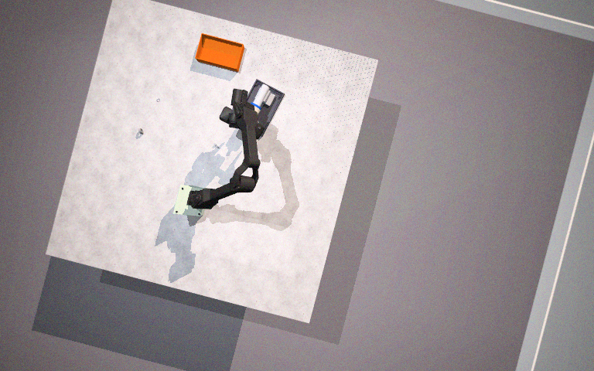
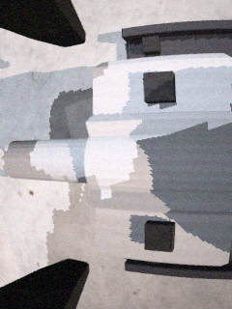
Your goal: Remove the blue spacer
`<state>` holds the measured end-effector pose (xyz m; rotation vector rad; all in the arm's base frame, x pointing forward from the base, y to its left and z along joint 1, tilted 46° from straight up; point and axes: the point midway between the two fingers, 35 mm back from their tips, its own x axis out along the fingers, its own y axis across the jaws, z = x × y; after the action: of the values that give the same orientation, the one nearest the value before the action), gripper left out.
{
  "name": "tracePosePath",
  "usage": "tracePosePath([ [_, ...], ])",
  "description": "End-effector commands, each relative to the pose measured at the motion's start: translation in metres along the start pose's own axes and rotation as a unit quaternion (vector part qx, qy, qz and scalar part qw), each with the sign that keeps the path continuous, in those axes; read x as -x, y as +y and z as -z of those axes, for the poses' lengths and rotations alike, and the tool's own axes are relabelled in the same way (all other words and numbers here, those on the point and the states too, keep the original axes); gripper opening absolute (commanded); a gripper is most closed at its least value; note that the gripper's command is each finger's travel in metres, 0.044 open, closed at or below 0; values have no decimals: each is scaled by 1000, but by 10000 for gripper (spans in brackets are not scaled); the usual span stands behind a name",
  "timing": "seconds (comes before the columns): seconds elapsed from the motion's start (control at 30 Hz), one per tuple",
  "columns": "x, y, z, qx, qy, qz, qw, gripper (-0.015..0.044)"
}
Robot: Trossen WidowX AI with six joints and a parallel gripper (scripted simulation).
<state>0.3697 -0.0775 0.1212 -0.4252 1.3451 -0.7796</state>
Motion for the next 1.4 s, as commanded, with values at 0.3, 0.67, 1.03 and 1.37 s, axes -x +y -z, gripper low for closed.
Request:
tracePosePath([
  [0.3, -3, 0, 2, 4, 1, 2, 1000, 440],
  [0.67, -3, 0, 2, 4, 1, 2, 1000, 440],
  [1.03, -3, 0, 2, 4, 1, 2, 1000, 440],
  [1.37, -15, 0, 1, 4, 1, 2, 1000, 440],
])
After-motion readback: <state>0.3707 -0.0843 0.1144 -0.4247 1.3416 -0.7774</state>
